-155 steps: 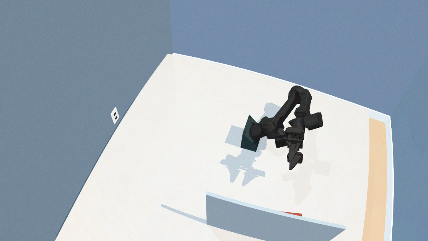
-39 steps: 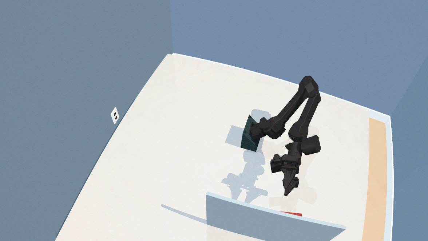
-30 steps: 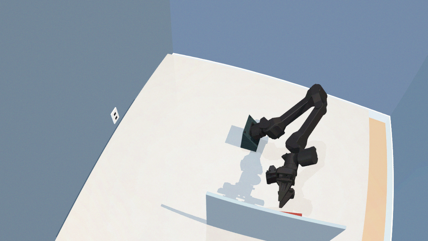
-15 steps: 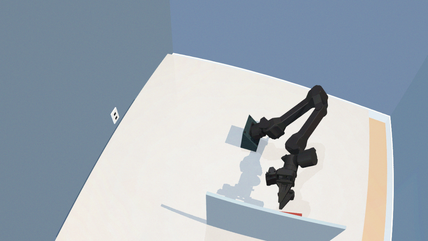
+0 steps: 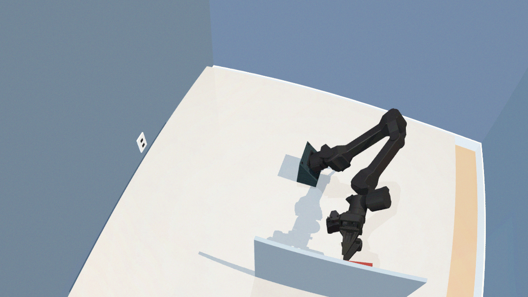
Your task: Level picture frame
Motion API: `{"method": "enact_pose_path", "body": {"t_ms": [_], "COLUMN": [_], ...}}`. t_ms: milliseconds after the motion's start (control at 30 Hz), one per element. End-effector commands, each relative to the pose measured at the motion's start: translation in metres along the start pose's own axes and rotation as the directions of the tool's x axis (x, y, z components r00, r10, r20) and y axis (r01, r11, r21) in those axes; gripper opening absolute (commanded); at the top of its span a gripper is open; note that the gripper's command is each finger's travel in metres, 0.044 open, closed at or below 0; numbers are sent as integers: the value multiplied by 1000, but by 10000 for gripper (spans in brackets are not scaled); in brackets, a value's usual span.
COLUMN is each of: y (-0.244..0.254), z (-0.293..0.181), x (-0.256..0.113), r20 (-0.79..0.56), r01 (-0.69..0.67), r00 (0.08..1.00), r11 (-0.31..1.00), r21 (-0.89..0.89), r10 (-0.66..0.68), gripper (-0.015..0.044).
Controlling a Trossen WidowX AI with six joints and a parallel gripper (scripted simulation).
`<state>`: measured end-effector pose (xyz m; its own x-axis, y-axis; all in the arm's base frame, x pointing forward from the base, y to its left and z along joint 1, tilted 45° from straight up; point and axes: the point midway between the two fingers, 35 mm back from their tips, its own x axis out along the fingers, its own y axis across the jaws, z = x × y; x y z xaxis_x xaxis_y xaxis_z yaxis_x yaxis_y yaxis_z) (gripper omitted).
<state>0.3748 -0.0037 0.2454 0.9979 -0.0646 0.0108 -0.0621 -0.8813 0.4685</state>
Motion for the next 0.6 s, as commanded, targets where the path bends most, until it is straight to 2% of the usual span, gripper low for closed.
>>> {"method": "enact_pose_path", "body": {"t_ms": [0,567], "y": [0,0], "z": [-1,-1], "x": [8,23], "r20": [-5,-5], "r01": [1,1], "r00": [1000,1000], "r11": [1000,1000], "r21": [6,6], "r10": [-1,-1], "gripper": [260,260]}}
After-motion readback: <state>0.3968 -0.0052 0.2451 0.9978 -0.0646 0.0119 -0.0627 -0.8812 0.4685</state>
